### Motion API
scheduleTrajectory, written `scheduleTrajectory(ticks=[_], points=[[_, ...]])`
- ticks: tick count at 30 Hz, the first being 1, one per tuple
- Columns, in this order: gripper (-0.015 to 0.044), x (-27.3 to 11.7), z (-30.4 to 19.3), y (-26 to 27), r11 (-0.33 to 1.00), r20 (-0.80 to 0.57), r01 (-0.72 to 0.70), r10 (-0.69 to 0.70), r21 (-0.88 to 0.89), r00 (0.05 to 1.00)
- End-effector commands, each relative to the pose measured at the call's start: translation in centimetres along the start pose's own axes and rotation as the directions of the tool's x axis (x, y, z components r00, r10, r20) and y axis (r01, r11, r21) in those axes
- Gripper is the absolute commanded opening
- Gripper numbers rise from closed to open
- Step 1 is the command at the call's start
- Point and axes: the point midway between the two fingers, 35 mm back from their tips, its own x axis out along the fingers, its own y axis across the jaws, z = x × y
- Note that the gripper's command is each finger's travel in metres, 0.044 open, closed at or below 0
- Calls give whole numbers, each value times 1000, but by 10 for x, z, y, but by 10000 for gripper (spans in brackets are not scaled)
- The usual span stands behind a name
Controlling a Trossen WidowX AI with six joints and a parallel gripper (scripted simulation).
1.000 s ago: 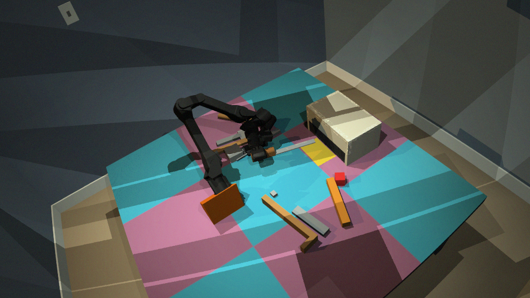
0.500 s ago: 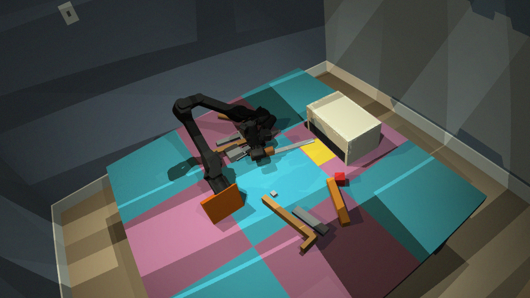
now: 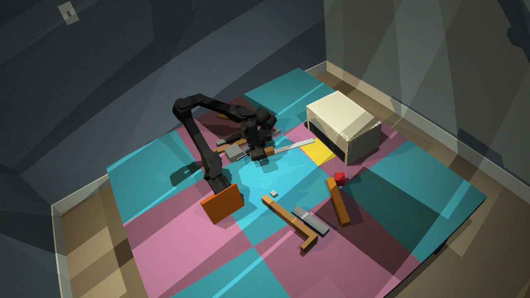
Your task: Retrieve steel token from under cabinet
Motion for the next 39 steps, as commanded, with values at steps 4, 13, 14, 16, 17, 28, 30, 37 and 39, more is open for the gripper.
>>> scheduleTrajectory(ticks=[4,13,14,16,17,28,30,37,39], points=[[270,2,0,1,1000,-2,-6,6,-1,1000],[255,1,1,0,1000,4,-4,3,5,1000],[249,1,1,0,1000,4,-4,3,5,1000],[235,1,1,0,1000,4,-4,3,5,1000],[229,1,1,0,1000,4,-4,3,5,1000],[155,1,1,0,1000,4,-4,3,5,1000],[142,1,1,0,1000,4,-4,3,5,1000],[56,1,1,0,1000,4,-4,3,5,1000],[4,1,1,0,1000,4,-4,3,5,1000]])
